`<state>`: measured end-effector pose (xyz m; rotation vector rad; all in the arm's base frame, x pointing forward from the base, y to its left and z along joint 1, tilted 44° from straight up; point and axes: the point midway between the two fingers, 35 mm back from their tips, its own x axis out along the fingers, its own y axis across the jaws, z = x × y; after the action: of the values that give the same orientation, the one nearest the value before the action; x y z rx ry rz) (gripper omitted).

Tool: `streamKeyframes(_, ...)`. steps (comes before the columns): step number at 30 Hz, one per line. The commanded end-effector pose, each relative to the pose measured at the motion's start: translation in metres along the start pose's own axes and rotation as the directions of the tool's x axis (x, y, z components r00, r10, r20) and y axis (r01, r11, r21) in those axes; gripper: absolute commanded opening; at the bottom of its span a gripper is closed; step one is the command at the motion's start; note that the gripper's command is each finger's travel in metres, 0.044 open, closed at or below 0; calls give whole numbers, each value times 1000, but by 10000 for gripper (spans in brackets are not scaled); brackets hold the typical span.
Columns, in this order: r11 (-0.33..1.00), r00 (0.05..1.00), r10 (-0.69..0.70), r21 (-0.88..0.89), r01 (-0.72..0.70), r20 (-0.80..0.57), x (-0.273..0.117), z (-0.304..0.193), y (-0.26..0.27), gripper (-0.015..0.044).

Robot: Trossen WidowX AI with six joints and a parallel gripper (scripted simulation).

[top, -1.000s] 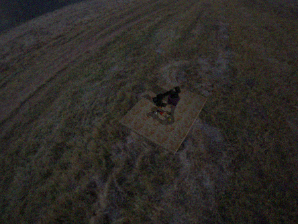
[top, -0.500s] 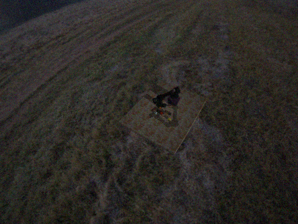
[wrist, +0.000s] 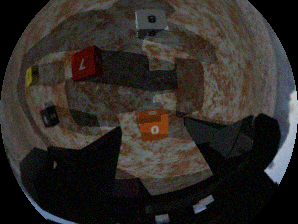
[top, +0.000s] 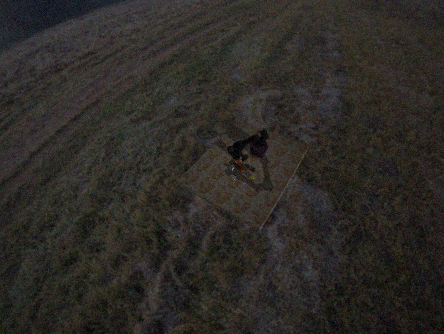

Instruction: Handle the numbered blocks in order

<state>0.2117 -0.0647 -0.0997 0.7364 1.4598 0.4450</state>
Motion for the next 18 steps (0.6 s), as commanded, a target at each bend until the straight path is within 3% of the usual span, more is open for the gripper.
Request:
streamKeyframes(1, 1000, 1000, 3, 5, -3, 1, -11, 1, 0, 400)
streamKeyframes(3, 1000, 1000, 3, 5, -3, 1, -33, 0, 0, 400)
streamKeyframes(7, 1000, 1000, 3, 5, -3, 1, -36, 0, 0, 400)
streamKeyframes(9, 1000, 1000, 1, 6, -1, 1, -46, 1, -1, 348)
streamKeyframes(14, 1000, 1000, 0, 6, 0, 0, -114, 0, -1, 216)
streamKeyframes(18, 1000, 1000, 0, 6, 0, 0, -117, 0, -1, 120)
